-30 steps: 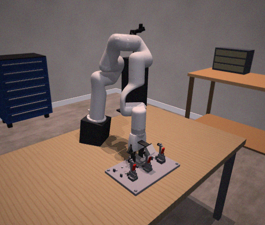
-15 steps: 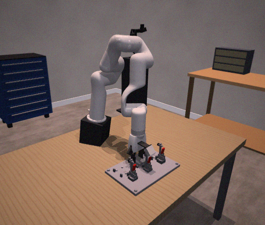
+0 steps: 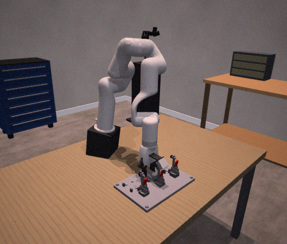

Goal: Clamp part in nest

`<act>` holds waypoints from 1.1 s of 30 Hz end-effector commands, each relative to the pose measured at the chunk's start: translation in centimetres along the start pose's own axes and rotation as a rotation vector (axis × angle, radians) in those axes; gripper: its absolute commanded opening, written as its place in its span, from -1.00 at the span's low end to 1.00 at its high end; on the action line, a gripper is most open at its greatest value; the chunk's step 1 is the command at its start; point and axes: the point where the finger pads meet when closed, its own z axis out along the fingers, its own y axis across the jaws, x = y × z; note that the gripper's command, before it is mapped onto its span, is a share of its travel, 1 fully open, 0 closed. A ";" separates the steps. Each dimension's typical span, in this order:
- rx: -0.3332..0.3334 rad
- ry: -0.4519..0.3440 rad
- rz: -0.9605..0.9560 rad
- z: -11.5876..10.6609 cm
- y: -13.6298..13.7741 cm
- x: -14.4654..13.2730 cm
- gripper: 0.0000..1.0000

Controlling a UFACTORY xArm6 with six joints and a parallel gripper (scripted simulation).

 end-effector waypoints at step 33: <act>0.000 0.003 0.000 0.5 0.1 0.3 -1.00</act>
